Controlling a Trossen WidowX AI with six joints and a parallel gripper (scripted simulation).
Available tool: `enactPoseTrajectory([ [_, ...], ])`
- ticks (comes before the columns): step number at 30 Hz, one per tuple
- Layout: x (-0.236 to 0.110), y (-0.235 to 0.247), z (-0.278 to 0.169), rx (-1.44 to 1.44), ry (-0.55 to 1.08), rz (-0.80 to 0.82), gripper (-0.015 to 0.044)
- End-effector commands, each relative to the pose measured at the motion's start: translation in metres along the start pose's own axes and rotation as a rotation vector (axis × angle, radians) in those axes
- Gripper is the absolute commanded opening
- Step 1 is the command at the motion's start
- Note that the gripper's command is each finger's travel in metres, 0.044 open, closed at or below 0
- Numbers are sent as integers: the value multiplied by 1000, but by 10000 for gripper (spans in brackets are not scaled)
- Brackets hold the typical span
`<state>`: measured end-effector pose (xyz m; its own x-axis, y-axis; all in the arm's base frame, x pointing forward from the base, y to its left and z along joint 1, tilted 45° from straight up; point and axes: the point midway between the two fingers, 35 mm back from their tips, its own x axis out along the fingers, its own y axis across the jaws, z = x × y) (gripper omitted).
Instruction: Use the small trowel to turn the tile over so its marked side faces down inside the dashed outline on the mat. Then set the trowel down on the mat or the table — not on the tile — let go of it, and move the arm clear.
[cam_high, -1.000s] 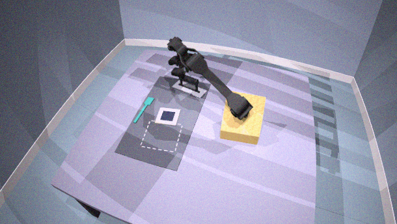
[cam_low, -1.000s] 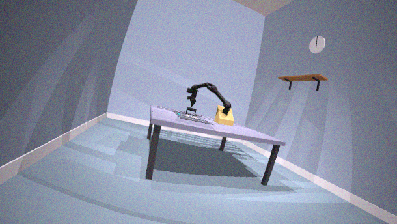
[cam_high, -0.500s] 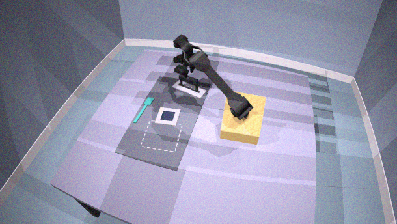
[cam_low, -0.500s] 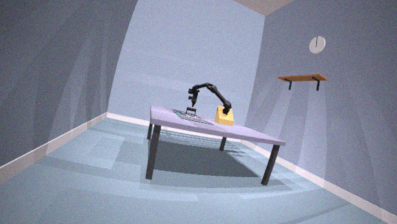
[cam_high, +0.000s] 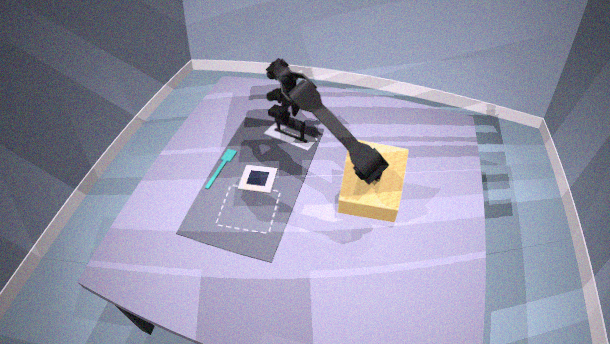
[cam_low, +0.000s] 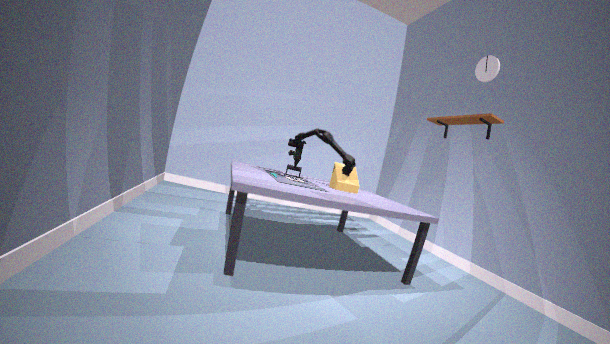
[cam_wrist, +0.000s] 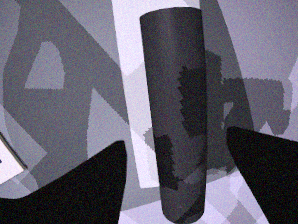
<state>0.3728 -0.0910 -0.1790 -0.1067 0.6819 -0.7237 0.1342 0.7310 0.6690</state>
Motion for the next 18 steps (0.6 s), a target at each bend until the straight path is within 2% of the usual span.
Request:
enactPoseTrajectory([
  [1, 9, 1, -1, 5, 4, 6, 270],
  [8, 18, 1, -2, 5, 4, 7, 270],
  [11, 18, 1, -2, 5, 4, 7, 191],
  [18, 18, 1, -2, 5, 4, 7, 145],
])
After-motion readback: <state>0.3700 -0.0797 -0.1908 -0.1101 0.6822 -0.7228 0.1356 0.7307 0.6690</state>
